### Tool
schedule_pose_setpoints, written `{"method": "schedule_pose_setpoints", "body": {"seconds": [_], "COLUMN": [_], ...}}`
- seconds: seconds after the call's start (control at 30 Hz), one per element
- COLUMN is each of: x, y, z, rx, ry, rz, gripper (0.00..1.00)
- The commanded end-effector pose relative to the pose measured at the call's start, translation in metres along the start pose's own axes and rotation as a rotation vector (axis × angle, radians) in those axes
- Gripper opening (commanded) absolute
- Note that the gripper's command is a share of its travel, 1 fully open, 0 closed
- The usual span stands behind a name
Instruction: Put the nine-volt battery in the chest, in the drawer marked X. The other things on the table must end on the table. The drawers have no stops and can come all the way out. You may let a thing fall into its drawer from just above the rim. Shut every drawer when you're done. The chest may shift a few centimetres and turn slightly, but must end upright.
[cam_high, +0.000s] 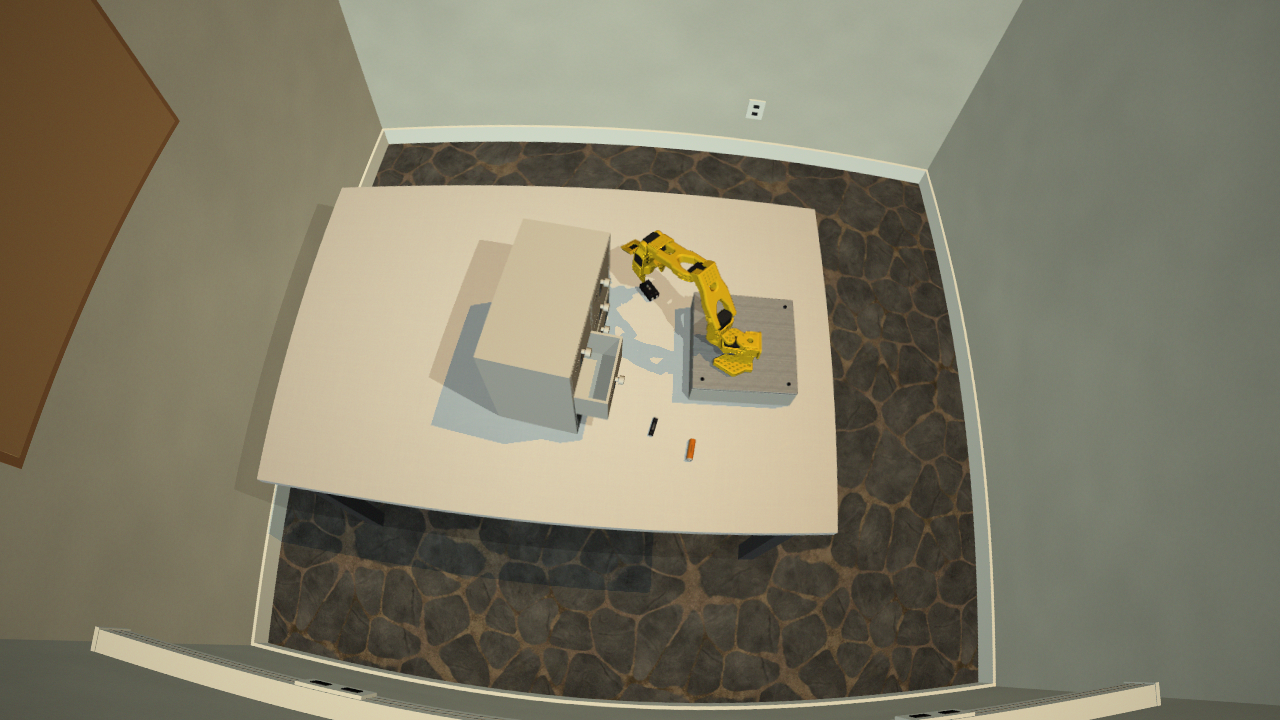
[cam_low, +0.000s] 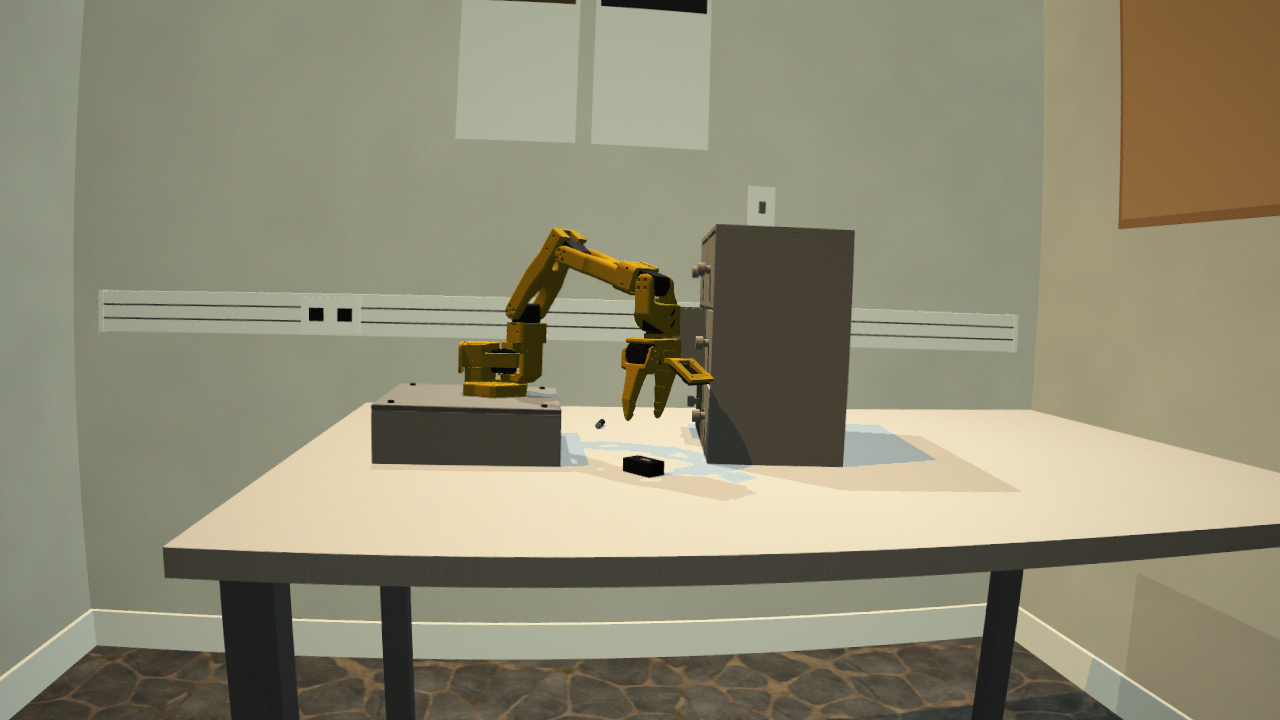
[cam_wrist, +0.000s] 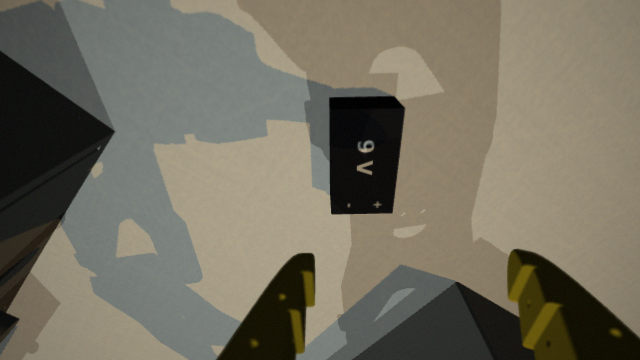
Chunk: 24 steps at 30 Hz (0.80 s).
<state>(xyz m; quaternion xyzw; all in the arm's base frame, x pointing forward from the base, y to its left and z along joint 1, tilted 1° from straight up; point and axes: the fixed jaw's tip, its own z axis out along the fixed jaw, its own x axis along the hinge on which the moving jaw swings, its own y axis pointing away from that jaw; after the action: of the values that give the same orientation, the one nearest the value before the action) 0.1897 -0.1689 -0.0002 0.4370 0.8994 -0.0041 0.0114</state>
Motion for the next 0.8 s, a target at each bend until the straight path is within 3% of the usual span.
{"method": "schedule_pose_setpoints", "body": {"seconds": [0.0,0.37,0.77], "x": [0.002,0.002,0.004], "y": [-0.002,-0.002,-0.002], "z": [0.004,0.018,0.020], "rx": [0.002,0.002,0.002], "ry": [0.019,0.019,0.019], "rz": [0.015,0.015,0.015], "gripper": [0.30,0.30,0.30]}}
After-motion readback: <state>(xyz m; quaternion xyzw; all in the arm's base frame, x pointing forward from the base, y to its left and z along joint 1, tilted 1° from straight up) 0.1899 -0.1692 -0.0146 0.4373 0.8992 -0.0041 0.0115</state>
